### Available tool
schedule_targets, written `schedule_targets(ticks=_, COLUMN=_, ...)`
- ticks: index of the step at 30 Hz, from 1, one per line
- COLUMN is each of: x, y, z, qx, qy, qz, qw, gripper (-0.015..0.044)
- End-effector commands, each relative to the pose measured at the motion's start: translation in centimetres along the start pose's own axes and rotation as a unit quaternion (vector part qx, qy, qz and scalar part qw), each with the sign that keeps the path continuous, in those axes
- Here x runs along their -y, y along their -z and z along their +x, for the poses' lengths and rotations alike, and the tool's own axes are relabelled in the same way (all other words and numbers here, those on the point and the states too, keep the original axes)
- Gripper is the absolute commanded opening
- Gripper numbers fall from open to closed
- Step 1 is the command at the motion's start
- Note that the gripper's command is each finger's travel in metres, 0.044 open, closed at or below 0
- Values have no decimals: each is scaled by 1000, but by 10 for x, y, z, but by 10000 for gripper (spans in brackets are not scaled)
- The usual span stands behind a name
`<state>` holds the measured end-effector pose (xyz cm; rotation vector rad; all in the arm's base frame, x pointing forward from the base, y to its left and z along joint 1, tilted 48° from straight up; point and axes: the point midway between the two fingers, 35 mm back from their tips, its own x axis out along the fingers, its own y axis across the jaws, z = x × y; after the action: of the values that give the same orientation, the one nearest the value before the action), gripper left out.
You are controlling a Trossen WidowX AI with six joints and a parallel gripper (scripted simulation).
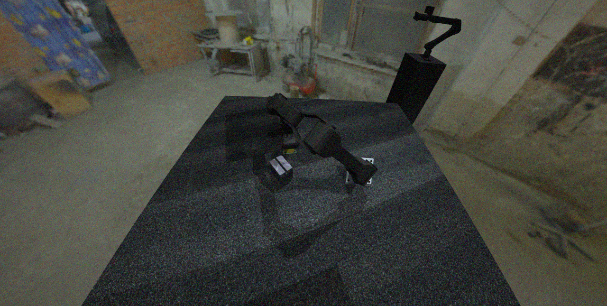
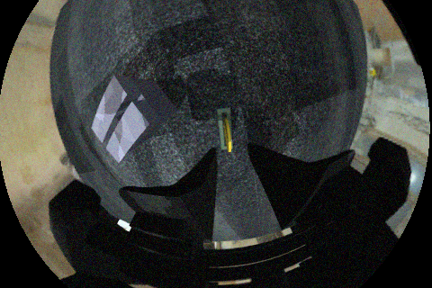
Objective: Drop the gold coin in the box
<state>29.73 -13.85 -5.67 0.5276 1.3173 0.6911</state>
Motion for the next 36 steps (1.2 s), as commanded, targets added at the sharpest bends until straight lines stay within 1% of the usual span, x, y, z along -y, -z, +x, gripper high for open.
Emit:
schedule_targets(ticks=1, x=0, y=0, z=7, qx=2, qy=-2, qz=3, qw=1000, gripper=161)
schedule_targets(ticks=32, x=-1, y=0, z=54, qx=3, qy=-3, qz=3, qw=1000, gripper=161)
schedule_targets(ticks=36, x=-1, y=0, z=54, qx=3, qy=-3, qz=3, qw=1000, gripper=56)
